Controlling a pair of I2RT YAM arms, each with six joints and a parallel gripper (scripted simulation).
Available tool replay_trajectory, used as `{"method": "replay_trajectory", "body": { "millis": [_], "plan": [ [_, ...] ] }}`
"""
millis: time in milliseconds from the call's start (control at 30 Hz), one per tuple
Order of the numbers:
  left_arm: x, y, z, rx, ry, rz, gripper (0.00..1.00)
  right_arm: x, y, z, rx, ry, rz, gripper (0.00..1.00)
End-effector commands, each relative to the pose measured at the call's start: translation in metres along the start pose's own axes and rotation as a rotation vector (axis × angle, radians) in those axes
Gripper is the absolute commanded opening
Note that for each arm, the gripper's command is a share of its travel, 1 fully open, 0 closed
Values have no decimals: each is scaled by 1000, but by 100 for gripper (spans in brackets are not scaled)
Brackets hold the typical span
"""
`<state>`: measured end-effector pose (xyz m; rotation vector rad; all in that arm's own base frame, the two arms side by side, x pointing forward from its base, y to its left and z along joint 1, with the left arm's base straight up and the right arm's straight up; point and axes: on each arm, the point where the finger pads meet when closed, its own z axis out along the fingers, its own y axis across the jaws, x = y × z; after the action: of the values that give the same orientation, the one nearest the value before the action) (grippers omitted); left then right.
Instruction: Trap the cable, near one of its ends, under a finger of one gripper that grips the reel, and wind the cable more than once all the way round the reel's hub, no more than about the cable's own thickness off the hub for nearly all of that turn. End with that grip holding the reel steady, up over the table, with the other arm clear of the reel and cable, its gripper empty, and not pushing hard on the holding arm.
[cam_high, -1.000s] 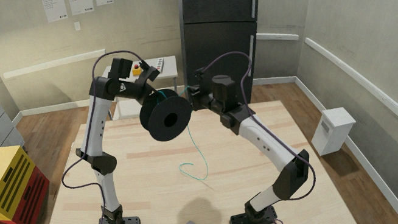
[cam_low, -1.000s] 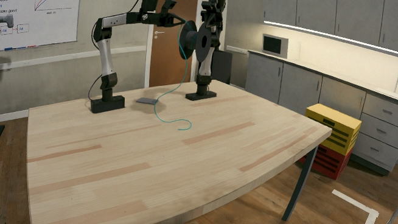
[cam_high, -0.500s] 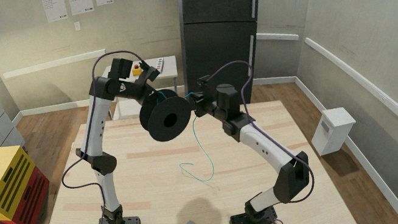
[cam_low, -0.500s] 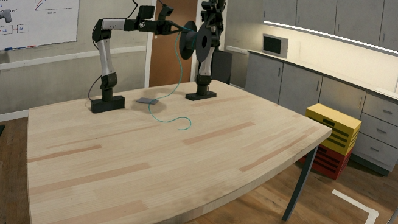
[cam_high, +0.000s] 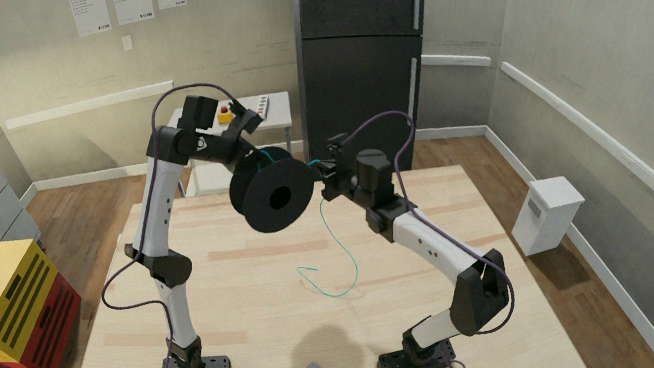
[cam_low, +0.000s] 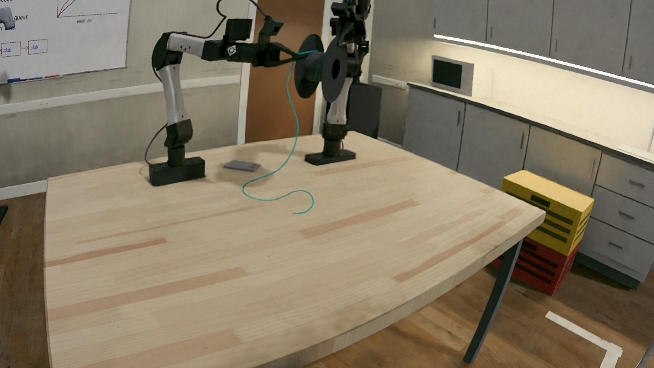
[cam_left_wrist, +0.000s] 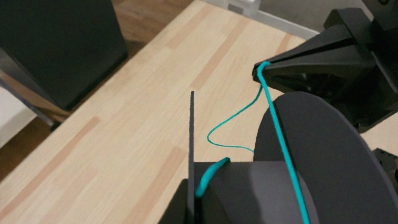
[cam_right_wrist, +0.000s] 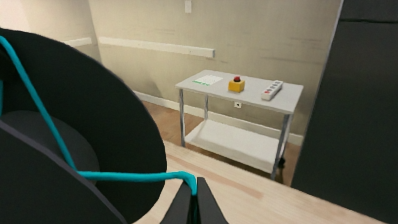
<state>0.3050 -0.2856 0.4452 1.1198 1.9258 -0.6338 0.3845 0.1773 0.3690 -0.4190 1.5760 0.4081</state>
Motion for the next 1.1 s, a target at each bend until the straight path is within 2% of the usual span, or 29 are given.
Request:
{"method": "replay_trajectory", "body": {
  "millis": [0, 1067],
  "plan": [
    [-16, -2, -10, -2, -66, 27, 0, -5, -12, -5, 44, -46, 1, 0],
    [-16, -2, -10, -2, -66, 26, 0, 31, 0, -2, 31, -37, 2, 0]
  ]
}}
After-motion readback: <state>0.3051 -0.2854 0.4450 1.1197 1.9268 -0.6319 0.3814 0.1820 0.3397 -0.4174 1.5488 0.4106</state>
